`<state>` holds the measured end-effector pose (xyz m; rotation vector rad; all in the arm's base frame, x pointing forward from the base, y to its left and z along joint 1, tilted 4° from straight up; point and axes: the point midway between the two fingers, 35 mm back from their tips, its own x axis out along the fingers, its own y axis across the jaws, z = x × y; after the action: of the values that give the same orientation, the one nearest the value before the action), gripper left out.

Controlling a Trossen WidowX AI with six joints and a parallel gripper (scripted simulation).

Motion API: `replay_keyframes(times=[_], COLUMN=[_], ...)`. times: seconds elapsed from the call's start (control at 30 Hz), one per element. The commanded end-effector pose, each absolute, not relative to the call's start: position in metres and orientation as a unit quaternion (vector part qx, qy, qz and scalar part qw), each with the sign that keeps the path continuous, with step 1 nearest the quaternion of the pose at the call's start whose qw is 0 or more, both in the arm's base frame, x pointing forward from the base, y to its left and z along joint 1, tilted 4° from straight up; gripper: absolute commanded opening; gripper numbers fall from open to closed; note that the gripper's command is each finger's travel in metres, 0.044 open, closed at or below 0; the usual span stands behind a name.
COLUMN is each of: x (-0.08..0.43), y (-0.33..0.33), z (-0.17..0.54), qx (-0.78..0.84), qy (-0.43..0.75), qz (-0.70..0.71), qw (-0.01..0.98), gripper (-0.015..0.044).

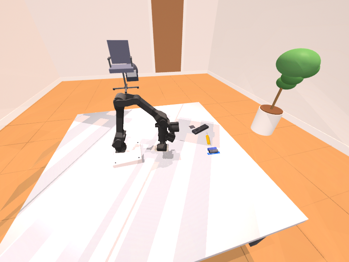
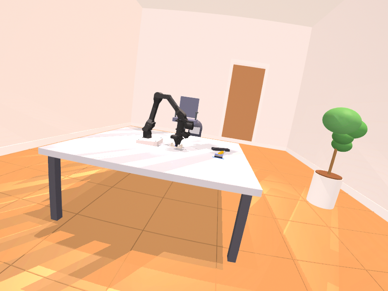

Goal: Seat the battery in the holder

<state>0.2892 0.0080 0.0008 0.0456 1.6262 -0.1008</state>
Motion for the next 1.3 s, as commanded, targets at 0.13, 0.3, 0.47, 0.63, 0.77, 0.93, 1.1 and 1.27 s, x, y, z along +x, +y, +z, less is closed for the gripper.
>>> replay_keyframes(times=[0.13,0.3,0.47,0.63,0.77,0.93,1.1,1.27], x=[0.29,0.29,0.293,0.293,0.294,0.294,0.294,0.294], y=[0.008,0.009,0.009,0.011,0.011,0.011,0.011,0.011], z=[0.01,0.016,0.035,0.081,0.087,0.087,0.087,0.087], qx=[0.02,0.02,0.02,0.02,0.021,0.021,0.021,0.021], qy=[0.726,0.726,0.726,0.726,0.726,0.726,0.726,0.726], qz=[-0.044,-0.045,-0.045,-0.045,-0.045,-0.045,-0.045,-0.045], qw=[0.686,0.686,0.686,0.686,0.686,0.686,0.686,0.686], gripper=[0.0166,0.0166,0.0271,0.0402,0.044,0.044,0.044,0.044])
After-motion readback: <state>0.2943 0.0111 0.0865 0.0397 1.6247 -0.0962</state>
